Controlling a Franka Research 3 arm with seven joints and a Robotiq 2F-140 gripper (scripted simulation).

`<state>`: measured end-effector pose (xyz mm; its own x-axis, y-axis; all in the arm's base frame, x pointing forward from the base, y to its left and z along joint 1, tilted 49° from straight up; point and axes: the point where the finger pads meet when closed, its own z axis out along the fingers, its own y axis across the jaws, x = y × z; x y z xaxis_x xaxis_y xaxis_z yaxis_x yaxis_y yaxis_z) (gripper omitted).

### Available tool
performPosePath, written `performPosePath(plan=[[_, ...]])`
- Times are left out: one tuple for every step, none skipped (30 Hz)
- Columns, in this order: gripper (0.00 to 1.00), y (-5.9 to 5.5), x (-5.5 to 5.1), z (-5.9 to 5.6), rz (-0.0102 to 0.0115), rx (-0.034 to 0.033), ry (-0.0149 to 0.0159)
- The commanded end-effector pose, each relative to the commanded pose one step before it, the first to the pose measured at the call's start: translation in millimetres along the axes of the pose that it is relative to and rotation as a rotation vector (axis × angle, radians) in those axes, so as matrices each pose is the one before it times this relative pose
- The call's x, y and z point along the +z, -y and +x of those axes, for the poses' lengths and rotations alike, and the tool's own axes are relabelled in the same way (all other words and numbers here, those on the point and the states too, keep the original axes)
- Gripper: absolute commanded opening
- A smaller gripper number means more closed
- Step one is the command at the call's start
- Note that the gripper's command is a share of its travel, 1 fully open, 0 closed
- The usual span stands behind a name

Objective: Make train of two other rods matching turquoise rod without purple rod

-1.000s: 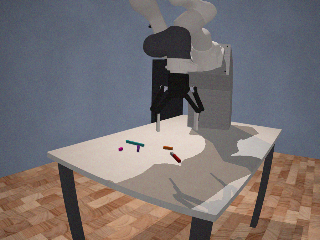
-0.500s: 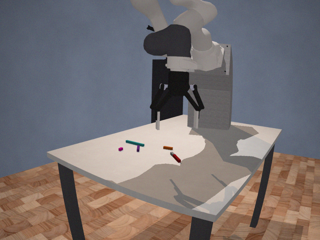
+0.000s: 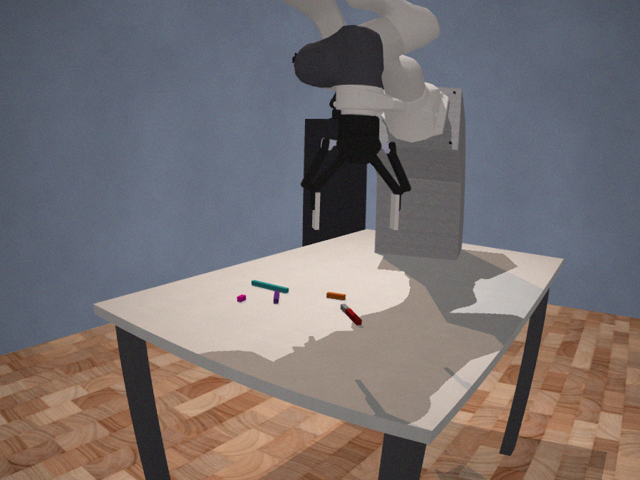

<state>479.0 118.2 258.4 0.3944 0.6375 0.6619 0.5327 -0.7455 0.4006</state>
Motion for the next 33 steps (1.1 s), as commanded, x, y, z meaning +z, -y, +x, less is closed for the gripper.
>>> performPosePath(plan=[[1.00,0.86,-8.26,-0.34,0.01886,-0.07036,0.02510],[1.00,0.00,-2.52,-0.01,-0.00001,-0.00002,0.00001],[1.00,0.00,-1.99,0.01,0.00001,0.00002,-0.00001],[1.00,0.00,-1.44,0.00,0.00000,0.00000,0.00000],[1.00,0.00,-0.94,-0.01,-0.00001,-0.00001,0.00001],[1.00,0.00,-0.52,0.00,-0.00001,-0.00001,0.00000],[1.00,0.00,-0.21,0.00,0.00000,-0.00001,0.00000],[1.00,0.00,-0.03,0.00,0.00000,0.00000,0.00000],[1.00,0.00,0.00,0.00,0.00000,0.00000,0.00000],[1.00,0.00,0.00,0.00,0.00000,0.00000,0.00000],[1.00,0.00,0.00,0.00,0.00000,0.00000,0.00000],[1.00,0.00,0.00,0.00,0.00000,0.00000,0.00000],[1.00,0.00,0.00,0.00,0.00000,0.00000,0.00000],[1.00,0.00,0.00,0.00,0.00000,0.00000,0.00000],[1.00,0.00,0.00,0.00,0.00000,0.00000,0.00000],[1.00,0.00,0.00,0.00,0.00000,0.00000,0.00000],[1.00,0.00,0.00,0.00,0.00000,0.00000,0.00000],[1.00,0.00,0.00,0.00,0.00000,0.00000,0.00000],[1.00,0.00,0.00,0.00,0.00000,0.00000,0.00000],[1.00,0.00,0.00,0.00,0.00000,0.00000,0.00000],[1.00,0.00,0.00,0.00,0.00000,0.00000,0.00000],[1.00,0.00,0.00,0.00,0.00000,0.00000,0.00000],[1.00,0.00,0.00,0.00,0.00000,0.00000,0.00000],[1.00,0.00,0.00,0.00,0.00000,0.00000,0.00000],[1.00,0.00,0.00,0.00,0.00000,0.00000,0.00000],[1.00,0.00,0.00,0.00,0.00000,0.00000,0.00000],[1.00,0.00,0.00,0.00,0.00000,0.00000,0.00000],[1.00,0.00,0.00,0.00,0.00000,0.00000,0.00000],[1.00,0.00,0.00,0.00,0.00000,0.00000,0.00000],[1.00,0.00,0.00,0.00,0.00000,0.00000,0.00000],[1.00,0.00,0.00,0.00,0.00000,0.00000,0.00000],[1.00,0.00,0.00,0.00,0.00000,0.00000,0.00000],[1.00,0.00,0.00,0.00,0.00000,0.00000,0.00000]])
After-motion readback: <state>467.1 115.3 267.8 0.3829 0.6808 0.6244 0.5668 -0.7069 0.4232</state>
